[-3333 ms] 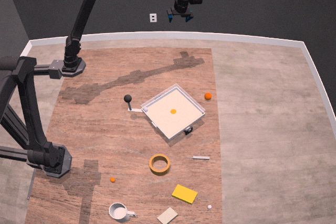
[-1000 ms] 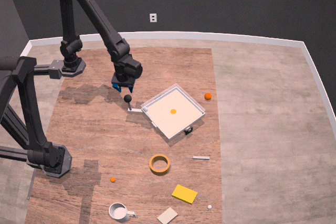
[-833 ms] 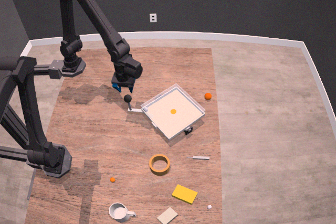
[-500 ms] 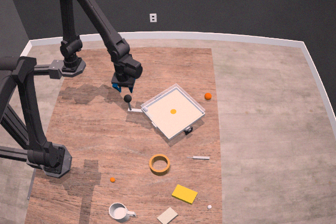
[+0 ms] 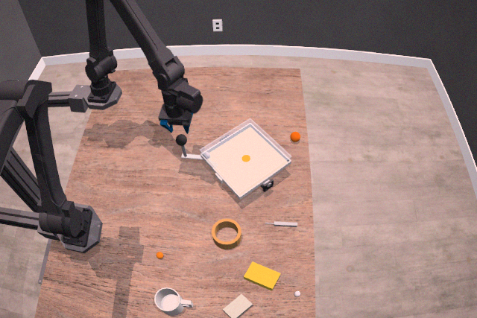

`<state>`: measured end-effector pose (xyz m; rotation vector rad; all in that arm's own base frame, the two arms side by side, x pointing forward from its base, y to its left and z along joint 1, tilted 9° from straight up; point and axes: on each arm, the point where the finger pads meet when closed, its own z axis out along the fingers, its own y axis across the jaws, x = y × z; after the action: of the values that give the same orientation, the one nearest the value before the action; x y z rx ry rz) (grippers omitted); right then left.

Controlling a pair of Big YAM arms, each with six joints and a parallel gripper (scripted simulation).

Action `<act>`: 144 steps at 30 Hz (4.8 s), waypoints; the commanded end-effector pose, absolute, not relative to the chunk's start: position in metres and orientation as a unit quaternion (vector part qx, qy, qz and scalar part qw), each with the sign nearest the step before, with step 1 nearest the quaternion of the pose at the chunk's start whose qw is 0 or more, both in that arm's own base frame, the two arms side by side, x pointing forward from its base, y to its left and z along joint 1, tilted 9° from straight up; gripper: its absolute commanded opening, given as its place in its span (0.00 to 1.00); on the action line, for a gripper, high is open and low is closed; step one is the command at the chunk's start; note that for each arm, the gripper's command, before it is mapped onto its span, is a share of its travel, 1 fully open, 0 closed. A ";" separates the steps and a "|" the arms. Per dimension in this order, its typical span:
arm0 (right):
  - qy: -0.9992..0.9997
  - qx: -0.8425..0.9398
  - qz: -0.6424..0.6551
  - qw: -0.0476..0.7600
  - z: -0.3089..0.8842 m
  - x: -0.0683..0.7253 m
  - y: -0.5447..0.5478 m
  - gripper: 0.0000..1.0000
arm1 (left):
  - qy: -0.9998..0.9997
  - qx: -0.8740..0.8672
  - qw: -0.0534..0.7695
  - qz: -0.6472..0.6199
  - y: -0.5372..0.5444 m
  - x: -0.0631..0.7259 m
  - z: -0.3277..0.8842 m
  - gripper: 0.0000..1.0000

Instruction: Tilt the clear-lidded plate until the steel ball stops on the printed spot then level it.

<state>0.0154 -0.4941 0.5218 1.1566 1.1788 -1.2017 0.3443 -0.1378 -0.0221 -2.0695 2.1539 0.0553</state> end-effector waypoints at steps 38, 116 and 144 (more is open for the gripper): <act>0.469 0.458 -0.527 0.540 0.570 0.011 -0.488 1.00 | 0.715 -0.695 0.074 0.027 -0.131 0.345 -0.052 0.57; 0.469 0.458 -0.527 0.540 0.570 0.011 -0.488 1.00 | 0.717 -0.692 0.074 0.026 -0.125 0.346 -0.088 0.57; 0.469 0.458 -0.527 0.540 0.570 0.011 -0.488 1.00 | 0.719 -0.691 0.074 0.027 -0.127 0.347 -0.087 0.00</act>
<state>0.0154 -0.4941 0.5218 1.1566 1.1789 -1.2017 0.3469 -0.1313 -0.0820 -2.0770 2.1493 0.0604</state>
